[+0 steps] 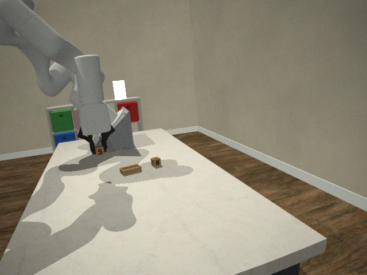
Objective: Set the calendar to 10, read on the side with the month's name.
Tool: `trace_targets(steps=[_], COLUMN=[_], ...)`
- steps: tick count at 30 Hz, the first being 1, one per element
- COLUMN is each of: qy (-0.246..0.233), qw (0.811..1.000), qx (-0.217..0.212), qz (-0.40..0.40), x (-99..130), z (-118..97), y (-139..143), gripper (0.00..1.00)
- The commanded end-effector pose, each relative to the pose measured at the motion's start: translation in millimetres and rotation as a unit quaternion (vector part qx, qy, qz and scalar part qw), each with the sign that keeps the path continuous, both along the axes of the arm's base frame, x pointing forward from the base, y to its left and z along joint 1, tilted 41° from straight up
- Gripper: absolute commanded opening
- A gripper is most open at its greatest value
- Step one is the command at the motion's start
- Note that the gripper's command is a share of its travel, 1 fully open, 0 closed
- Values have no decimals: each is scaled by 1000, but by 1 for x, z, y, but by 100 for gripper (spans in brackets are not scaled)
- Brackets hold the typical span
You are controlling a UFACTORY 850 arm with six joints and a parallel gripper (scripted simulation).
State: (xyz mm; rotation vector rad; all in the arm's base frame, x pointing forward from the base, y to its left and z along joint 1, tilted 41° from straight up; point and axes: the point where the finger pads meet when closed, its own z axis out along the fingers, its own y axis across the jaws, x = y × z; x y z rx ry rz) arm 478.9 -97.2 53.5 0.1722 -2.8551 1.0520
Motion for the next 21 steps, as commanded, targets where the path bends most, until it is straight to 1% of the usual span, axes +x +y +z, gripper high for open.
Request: trace_targets(steps=[1, 12, 14, 17, 18, 19, 21], qy=[0, 0, 1, 2, 2, 2, 2], qw=[1000, 1000, 1000, 1000, 1000, 1000, 1000], qx=[0, 0, 0, 0, 0, 0, 0], qz=[0, 0, 0, 2, 2, 2, 2], x=[1, 1, -1, -8, -8, -10, -12], z=[8, 8, -2, -31, -31, -38, -42], y=[6, 7, 23, 66, 66, 76, 82], gripper=[27, 27, 27, 27, 27, 27, 27])
